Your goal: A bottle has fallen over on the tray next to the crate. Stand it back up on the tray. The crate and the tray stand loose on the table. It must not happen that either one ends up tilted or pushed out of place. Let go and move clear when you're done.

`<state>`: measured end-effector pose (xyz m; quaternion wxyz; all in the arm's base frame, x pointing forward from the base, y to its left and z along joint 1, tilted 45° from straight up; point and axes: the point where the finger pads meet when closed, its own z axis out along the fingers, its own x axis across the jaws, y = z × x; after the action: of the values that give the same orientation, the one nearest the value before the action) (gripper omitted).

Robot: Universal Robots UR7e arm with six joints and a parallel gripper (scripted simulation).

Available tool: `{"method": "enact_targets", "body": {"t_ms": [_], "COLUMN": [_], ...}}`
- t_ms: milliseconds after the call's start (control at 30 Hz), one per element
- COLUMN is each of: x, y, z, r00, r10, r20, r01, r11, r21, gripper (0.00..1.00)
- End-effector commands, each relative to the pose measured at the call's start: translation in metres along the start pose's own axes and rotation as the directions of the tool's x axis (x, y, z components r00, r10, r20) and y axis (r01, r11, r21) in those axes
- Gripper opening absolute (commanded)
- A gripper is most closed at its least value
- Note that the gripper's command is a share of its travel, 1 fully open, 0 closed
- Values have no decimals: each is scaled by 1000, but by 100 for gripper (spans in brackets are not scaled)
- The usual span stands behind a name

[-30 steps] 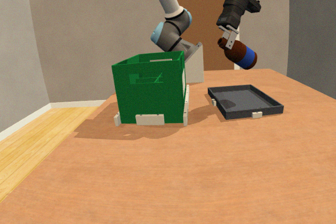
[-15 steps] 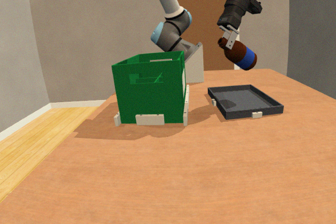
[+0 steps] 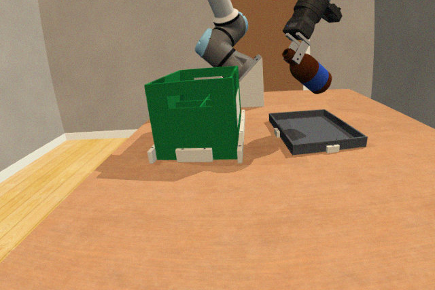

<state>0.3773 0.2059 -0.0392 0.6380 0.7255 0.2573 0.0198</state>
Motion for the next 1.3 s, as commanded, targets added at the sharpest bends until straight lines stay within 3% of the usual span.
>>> {"method": "enact_targets", "body": {"t_ms": [0,1267], "x": [1,1], "y": [0,0], "z": [-1,-1], "r00": [1000,1000], "r10": [2,1], "r20": [0,-2], "r01": [-2,-1], "r11": [999,998], "r21": [-47,-63], "gripper": [0,0]}}
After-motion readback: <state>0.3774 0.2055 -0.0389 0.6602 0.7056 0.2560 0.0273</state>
